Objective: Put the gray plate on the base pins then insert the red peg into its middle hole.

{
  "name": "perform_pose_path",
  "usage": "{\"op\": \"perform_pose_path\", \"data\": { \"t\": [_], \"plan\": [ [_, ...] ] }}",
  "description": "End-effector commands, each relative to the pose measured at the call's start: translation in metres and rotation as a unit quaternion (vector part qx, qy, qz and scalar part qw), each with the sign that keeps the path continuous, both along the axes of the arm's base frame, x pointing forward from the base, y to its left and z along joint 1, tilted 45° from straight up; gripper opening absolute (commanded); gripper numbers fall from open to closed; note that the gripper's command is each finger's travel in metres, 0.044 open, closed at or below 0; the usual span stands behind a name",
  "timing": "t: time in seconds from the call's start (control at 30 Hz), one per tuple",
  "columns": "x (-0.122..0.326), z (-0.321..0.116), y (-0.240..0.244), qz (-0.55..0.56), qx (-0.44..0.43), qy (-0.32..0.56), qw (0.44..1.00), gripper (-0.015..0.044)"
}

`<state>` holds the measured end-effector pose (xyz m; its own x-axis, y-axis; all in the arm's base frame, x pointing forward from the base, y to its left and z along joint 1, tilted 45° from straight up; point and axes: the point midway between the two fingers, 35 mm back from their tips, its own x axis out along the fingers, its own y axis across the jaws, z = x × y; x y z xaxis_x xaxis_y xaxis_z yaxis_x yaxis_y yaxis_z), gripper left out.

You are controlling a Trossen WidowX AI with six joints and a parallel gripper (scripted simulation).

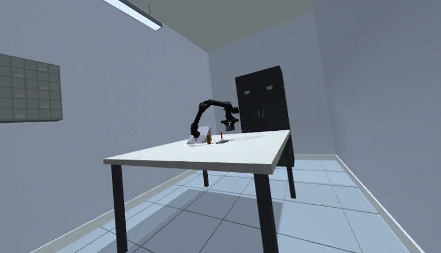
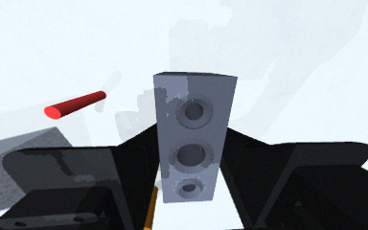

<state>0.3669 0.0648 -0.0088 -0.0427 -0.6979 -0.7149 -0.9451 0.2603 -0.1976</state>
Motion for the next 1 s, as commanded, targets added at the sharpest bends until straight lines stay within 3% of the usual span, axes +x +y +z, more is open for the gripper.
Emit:
{"op": "perform_pose_path", "data": {
  "t": [0.0, 0.43, 0.97],
  "plan": [
    [0.000, 0.010, 0.009, -0.001, 0.003, -0.001, 1.000, 0.0000],
    [-0.002, 0.037, 0.029, -0.002, 0.002, 0.000, 1.000, 0.0000],
    [-0.001, 0.053, -0.019, 0.025, 0.009, 0.024, 0.999, 0.0000]
  ]
}}
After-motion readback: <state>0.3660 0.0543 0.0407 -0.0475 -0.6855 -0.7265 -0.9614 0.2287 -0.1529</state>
